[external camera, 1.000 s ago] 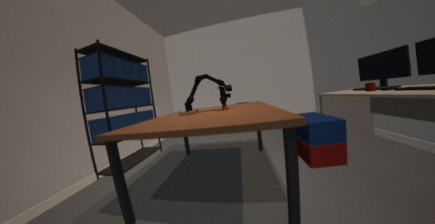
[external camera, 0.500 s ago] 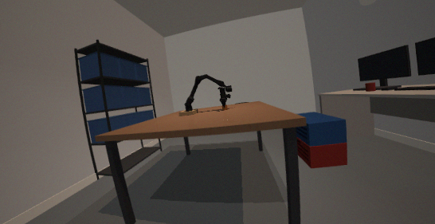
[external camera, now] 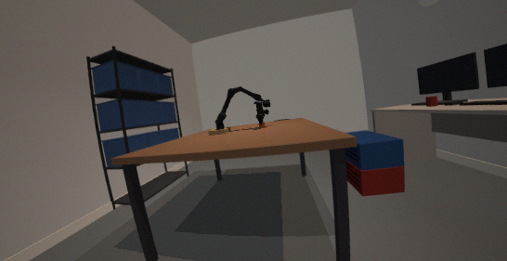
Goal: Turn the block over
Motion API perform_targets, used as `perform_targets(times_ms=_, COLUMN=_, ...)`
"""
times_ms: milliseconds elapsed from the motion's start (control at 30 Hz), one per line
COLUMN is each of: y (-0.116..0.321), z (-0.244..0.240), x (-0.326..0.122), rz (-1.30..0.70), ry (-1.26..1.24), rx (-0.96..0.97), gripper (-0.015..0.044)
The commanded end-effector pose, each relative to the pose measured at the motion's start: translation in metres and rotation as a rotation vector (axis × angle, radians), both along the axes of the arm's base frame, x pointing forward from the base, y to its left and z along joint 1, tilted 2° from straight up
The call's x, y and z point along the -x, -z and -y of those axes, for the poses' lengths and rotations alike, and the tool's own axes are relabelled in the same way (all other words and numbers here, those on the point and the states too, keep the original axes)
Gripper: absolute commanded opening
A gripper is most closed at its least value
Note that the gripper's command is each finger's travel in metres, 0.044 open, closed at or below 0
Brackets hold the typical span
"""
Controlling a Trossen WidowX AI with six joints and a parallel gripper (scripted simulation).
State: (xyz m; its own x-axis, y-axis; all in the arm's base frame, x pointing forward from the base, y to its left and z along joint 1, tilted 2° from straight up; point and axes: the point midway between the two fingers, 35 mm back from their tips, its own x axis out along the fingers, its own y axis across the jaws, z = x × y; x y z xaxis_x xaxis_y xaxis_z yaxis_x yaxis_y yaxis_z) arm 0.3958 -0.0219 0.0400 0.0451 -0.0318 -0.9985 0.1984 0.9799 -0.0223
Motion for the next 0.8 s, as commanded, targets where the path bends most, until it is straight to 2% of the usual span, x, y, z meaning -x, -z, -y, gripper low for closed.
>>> perform_targets(times_ms=0, y=-0.008, z=-0.001, x=0.000, rz=0.001, ry=0.003, rx=-0.003, gripper=0.0005)
perform_targets(times_ms=167, y=-0.029, z=-0.001, x=0.001, rz=0.001, ry=0.003, rx=-0.003, gripper=0.0000)
perform_targets(times_ms=333, y=-0.029, z=-0.001, x=0.001, rz=0.011, ry=0.002, rx=-0.001, gripper=0.0000)
perform_targets(times_ms=767, y=-0.023, z=-0.002, x=-0.003, rz=0.192, ry=-0.007, rx=0.039, gripper=0.0000)
